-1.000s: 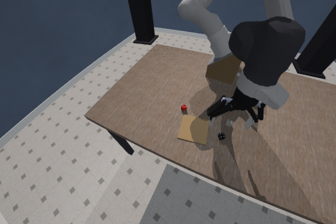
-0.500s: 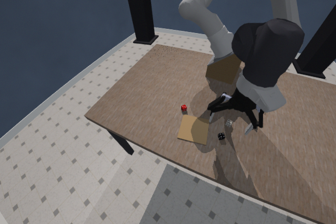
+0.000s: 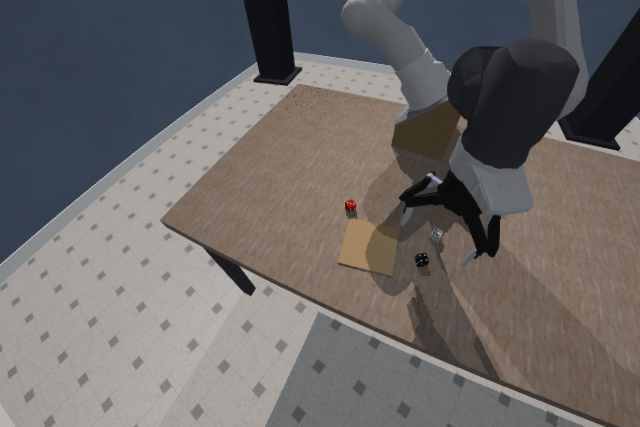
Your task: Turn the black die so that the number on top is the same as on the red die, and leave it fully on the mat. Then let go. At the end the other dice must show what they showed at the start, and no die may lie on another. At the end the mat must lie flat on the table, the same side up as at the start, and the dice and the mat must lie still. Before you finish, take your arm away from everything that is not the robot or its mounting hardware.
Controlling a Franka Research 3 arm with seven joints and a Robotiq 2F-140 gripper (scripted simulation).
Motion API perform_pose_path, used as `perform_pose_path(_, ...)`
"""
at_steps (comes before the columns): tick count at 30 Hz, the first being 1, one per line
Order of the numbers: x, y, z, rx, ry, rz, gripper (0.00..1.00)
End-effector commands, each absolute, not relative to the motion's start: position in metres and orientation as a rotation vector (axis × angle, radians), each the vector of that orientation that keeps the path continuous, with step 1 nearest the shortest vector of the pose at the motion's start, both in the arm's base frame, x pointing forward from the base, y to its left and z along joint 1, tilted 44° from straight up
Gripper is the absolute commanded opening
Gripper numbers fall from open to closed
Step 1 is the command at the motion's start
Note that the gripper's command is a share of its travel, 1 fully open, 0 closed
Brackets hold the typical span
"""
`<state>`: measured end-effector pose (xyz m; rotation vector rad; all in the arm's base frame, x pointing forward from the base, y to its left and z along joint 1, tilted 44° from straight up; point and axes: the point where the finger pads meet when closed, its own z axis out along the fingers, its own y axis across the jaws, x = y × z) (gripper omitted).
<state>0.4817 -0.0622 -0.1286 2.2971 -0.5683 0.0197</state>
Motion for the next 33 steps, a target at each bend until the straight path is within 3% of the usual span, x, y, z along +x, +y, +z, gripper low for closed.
perform_pose_path(1, 0.4801, -0.0607, -0.1302, 2.247, -0.772, 0.094, 1.00)
perform_pose_path(33, 0.4788, -0.0644, -0.1350, 1.971, -1.377, 0.356, 1.00)
